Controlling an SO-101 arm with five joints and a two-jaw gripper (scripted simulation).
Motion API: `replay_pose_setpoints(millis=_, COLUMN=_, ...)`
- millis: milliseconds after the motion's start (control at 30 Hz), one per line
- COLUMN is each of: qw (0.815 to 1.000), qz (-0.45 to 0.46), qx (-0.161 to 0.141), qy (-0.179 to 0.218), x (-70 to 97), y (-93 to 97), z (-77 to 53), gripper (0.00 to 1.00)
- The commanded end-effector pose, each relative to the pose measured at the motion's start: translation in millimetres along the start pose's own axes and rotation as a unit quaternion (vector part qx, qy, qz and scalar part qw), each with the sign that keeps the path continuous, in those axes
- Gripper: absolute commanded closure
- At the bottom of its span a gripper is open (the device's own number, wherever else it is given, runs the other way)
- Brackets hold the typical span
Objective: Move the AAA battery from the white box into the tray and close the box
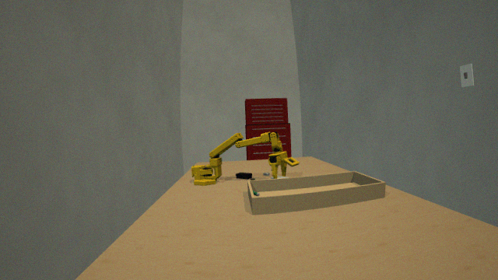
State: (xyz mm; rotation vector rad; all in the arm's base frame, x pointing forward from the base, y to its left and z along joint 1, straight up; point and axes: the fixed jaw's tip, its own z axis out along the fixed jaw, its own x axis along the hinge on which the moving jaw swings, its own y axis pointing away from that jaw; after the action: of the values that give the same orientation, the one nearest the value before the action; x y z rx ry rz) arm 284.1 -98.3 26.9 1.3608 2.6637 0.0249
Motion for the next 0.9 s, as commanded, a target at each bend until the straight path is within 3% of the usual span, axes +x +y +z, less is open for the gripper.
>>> replay_pose_setpoints(millis=0, qw=1.0, qz=0.008, qx=-0.007, qy=-0.01, x=-4.4, y=0.9, z=-1.6, gripper=0.77)
replay_pose_setpoints(millis=867, qw=1.0, qz=0.008, qx=-0.007, qy=-0.01, x=-4.5, y=0.9, z=-1.9, gripper=0.72)
